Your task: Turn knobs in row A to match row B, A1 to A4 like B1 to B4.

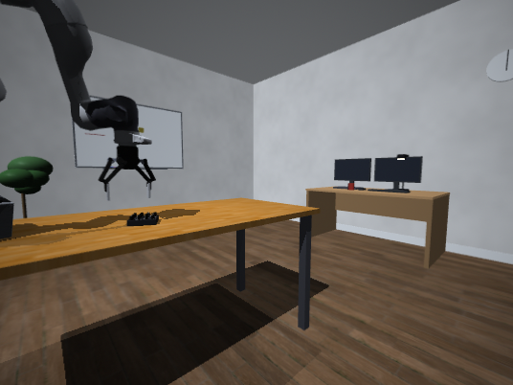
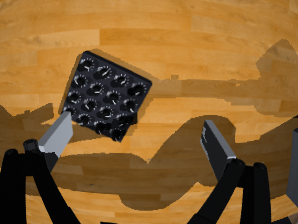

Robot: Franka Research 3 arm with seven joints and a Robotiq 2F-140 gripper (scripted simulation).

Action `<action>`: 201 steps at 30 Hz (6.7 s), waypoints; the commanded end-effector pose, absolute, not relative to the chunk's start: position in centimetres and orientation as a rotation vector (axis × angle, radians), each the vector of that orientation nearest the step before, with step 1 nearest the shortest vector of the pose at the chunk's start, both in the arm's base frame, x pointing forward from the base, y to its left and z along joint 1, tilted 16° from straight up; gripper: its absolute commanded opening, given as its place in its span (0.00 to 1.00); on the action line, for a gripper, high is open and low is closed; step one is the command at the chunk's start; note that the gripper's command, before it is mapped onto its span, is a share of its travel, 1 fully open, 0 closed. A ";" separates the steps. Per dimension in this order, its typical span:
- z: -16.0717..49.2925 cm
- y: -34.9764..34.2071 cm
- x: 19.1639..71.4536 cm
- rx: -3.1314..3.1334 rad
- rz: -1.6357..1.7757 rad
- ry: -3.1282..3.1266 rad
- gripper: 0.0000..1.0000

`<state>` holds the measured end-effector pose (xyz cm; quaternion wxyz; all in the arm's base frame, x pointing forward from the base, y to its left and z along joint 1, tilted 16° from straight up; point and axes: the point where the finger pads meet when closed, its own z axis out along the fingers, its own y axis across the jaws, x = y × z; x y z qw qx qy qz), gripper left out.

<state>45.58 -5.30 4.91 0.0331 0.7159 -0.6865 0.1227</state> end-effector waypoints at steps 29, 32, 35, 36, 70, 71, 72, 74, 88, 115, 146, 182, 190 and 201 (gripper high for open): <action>5.7 -6.7 45.5 1.699 0.422 -2.593 0.12; 5.7 -6.7 45.5 1.699 0.422 -2.593 0.12; 5.7 -6.7 45.5 1.699 0.422 -2.593 0.12; 5.7 -6.7 45.5 1.699 0.422 -2.593 0.12; 5.4 -6.8 45.5 1.699 0.423 -2.593 0.12; 5.4 -6.8 45.5 1.699 0.423 -2.593 0.12; 5.3 -6.8 45.6 1.699 0.423 -2.593 0.12; 5.1 -6.8 45.6 1.699 0.423 -2.593 0.12; 3.7 -7.2 45.8 1.699 0.423 -2.593 0.12; 1.5 -7.7 46.1 1.699 0.423 -2.593 0.12; 1.4 -7.7 46.1 1.699 0.423 -2.593 0.12; 1.4 -7.6 46.2 1.699 0.423 -2.593 0.12; 1.4 -7.6 46.2 1.699 0.423 -2.593 0.12; 1.4 -7.6 46.2 1.699 0.423 -2.593 0.12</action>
